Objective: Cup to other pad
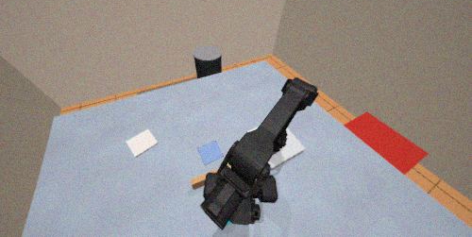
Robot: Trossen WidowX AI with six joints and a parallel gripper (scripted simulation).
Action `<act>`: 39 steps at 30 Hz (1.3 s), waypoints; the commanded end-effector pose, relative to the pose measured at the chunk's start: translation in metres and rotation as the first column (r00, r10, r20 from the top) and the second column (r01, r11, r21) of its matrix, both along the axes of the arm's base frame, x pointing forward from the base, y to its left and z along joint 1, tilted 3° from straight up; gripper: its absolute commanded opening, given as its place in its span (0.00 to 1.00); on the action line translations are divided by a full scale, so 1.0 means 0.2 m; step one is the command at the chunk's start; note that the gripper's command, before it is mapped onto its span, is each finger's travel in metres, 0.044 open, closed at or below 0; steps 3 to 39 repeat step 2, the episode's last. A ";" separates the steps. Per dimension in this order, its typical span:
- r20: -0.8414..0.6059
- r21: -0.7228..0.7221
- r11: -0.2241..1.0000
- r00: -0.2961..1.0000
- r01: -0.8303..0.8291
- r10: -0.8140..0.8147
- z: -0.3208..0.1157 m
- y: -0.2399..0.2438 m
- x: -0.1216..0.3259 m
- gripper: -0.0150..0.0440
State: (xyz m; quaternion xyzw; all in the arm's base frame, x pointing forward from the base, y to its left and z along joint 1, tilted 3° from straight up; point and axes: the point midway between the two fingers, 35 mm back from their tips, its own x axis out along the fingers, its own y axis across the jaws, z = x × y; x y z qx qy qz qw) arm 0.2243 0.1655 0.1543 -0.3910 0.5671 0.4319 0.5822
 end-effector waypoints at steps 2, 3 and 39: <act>0.001 0.001 1.000 1.000 0.000 0.000 0.01 0.00 0.00 1.00; 0.001 0.001 1.000 1.000 0.000 0.000 0.01 0.00 0.00 1.00; 0.001 0.001 1.000 1.000 0.000 0.000 0.01 0.00 0.00 1.00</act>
